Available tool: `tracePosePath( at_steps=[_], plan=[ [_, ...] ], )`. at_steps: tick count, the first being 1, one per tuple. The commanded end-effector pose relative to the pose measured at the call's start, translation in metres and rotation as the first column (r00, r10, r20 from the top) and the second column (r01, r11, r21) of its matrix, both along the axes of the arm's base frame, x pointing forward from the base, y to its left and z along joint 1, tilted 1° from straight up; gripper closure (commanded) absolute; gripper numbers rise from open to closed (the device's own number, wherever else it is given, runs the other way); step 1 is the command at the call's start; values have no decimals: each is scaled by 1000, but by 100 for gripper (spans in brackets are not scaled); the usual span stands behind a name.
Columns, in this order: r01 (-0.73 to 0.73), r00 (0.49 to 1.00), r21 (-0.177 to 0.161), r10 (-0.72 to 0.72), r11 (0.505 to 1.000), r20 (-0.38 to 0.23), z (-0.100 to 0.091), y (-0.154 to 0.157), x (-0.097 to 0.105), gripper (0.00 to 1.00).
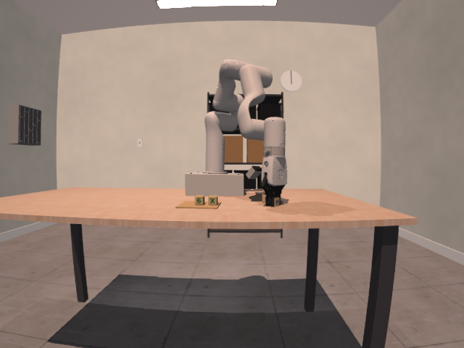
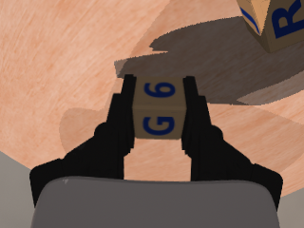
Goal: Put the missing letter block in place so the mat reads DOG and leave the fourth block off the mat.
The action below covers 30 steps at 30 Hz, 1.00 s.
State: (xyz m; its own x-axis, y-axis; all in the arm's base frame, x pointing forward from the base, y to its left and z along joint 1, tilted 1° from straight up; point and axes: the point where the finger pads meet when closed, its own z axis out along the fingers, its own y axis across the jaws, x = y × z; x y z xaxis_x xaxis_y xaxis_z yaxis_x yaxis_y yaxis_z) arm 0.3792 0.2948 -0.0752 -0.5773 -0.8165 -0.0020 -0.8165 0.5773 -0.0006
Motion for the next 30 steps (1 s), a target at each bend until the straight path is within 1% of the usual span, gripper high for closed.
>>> tracePosePath(
  at_steps=[1, 7, 12, 16, 22, 25, 26, 28, 30],
  plan=[
    [0, 1000, 2, 0, 1000, 3, 1, 1, 1, 73],
    [0, 1000, 2, 0, 1000, 3, 2, 1, 1, 73],
    [0, 1000, 2, 0, 1000, 3, 7, 1, 1, 73],
    [0, 1000, 2, 0, 1000, 3, 27, 1, 1, 73],
    [0, 1000, 2, 0, 1000, 3, 71, 0, 2, 73],
    [0, 1000, 2, 0, 1000, 3, 89, -1, 2, 73],
    [0, 1000, 2, 0, 1000, 3, 94, -1, 2, 73],
    [0, 1000, 2, 0, 1000, 3, 94, -1, 2, 73],
    [0, 1000, 2, 0, 1000, 3, 99, -1, 2, 73]
  ],
)
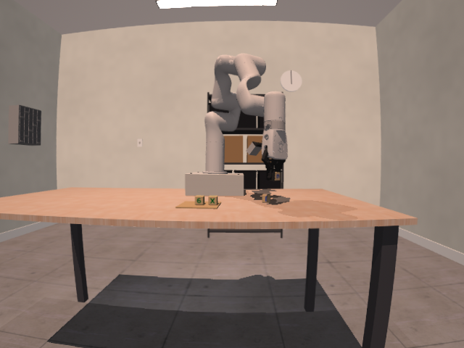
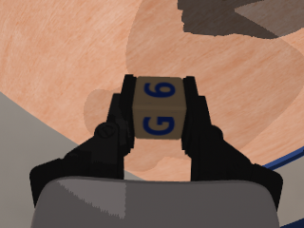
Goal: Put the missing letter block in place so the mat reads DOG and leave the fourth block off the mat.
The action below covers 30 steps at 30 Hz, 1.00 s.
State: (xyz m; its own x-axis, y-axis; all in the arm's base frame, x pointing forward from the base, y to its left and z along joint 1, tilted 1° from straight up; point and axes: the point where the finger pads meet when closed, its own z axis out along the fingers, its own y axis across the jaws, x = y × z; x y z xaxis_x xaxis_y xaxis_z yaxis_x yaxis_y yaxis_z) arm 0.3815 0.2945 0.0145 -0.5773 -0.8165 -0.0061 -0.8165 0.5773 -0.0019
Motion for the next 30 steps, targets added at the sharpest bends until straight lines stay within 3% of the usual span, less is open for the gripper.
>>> tracePosePath(
  at_steps=[1, 16, 23, 30],
  plan=[
    [0, 1000, 0, 0, 1000, -1, 10, -1, 0, 73],
    [-23, 1000, -1, 23, 1000, -1, 11, -10, 4, 73],
    [-194, 981, -3, 194, 981, -2, 11, -87, 31, 73],
    [-347, 938, -4, 347, 938, -5, 11, -159, 42, 73]
  ],
)
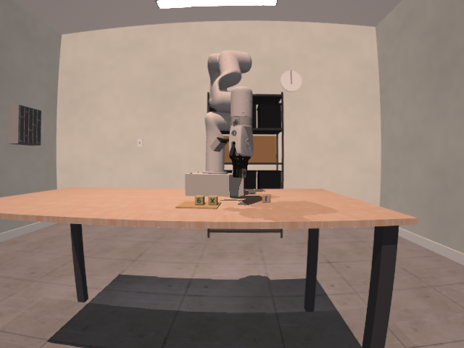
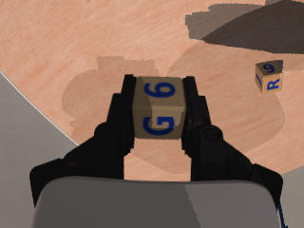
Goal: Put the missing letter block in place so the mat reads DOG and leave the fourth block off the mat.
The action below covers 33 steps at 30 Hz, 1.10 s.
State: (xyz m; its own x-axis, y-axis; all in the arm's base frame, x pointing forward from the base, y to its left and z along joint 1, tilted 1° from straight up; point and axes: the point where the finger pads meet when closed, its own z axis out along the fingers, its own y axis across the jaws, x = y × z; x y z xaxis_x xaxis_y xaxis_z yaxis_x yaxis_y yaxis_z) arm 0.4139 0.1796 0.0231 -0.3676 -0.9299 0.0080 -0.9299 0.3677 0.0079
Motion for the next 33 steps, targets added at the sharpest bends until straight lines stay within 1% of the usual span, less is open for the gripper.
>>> tracePosePath(
  at_steps=[1, 2, 4, 8, 13, 15, 17, 21, 33],
  plan=[
    [-116, 993, 5, 116, 993, 11, 3, -44, 10, 73],
    [-116, 993, 5, 116, 993, 11, 3, -44, 10, 73],
    [-197, 980, 4, 197, 980, 10, 3, -81, 11, 73],
    [-281, 960, 5, 281, 960, 8, 2, -119, 9, 73],
    [-389, 921, 6, 389, 921, 7, 2, -167, 1, 73],
    [-419, 908, 6, 419, 908, 7, 2, -180, -3, 73],
    [-435, 901, 6, 435, 900, 6, 2, -187, -5, 73],
    [-444, 896, 7, 444, 896, 6, 1, -191, -6, 73],
    [-445, 895, 7, 445, 895, 6, 1, -192, -6, 73]
  ],
)
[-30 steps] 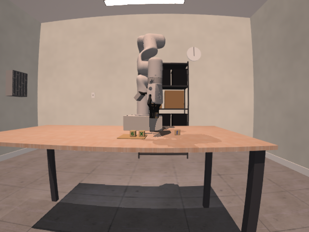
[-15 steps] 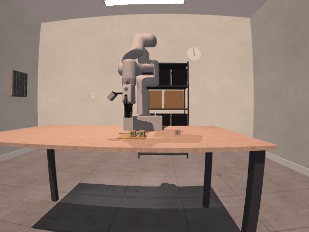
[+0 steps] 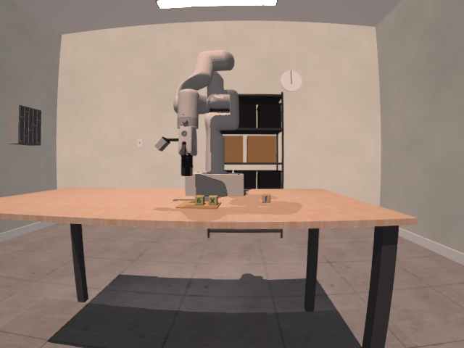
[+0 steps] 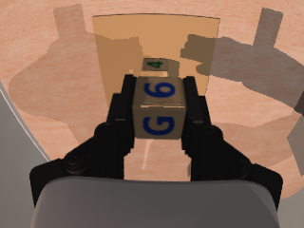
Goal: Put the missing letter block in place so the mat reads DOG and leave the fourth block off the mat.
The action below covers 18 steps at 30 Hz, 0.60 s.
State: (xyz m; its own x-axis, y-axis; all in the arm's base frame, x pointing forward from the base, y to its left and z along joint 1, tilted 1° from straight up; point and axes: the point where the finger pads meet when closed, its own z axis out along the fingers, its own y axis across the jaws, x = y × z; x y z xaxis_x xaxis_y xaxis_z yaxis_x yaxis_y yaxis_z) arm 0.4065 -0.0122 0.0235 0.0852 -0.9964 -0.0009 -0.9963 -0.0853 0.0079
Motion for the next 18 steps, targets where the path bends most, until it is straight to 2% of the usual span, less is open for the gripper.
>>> tracePosePath(
  at_steps=[1, 9, 18],
  plan=[
    [0, 1000, 0, 0, 1000, 3, 1, 0, 1, 73],
    [0, 1000, 0, 0, 1000, 1, -7, 0, 1, 73],
    [0, 1000, 0, 0, 1000, 1, -43, 0, 2, 73]
  ],
)
